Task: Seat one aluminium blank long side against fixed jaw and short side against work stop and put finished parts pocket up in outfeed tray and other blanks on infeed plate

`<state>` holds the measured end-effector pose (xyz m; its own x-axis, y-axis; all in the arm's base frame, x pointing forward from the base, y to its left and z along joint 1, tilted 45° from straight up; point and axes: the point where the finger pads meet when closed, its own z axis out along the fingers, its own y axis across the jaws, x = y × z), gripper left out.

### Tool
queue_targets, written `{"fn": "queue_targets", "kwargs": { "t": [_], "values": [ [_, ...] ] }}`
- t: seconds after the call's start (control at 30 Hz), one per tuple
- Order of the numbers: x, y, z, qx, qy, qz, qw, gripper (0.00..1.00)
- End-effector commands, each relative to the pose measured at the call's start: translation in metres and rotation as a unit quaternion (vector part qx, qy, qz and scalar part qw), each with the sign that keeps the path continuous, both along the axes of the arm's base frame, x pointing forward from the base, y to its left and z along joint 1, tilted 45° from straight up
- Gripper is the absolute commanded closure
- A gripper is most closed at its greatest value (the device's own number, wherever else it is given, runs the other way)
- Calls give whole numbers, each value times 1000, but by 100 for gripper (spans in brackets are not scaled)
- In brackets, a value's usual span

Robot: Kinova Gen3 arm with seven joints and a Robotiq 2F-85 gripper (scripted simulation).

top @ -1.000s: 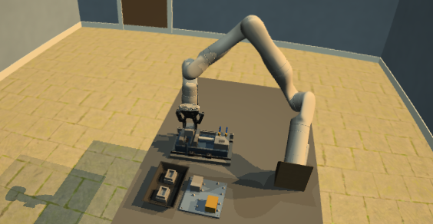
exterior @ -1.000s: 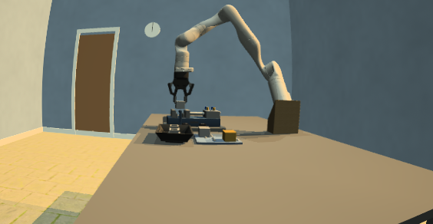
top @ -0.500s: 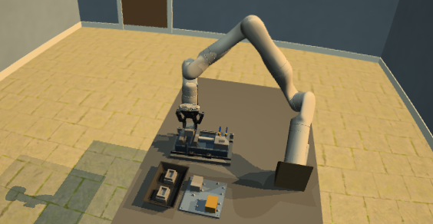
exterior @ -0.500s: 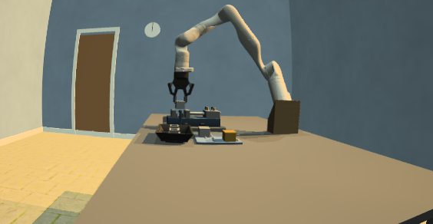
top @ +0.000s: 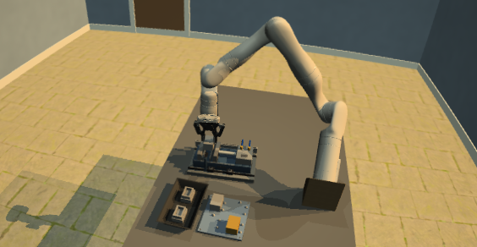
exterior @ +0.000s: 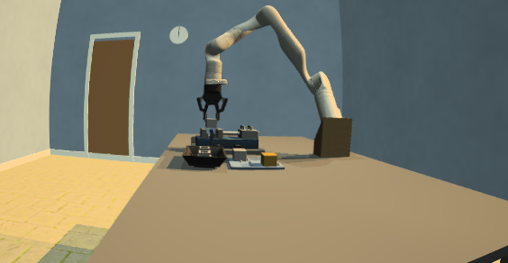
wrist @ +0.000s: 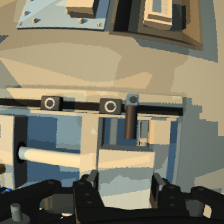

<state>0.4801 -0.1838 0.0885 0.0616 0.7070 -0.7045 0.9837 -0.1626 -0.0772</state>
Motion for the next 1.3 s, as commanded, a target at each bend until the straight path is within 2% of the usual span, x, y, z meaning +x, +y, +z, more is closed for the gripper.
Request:
{"fn": "queue_targets", "kwargs": {
  "t": [0.0,1.27],
  "values": [
    [1,0,0,0,-1,1,1000,100],
    [-1,-7,-8,0,-1,1,1000,100]
  ]
}}
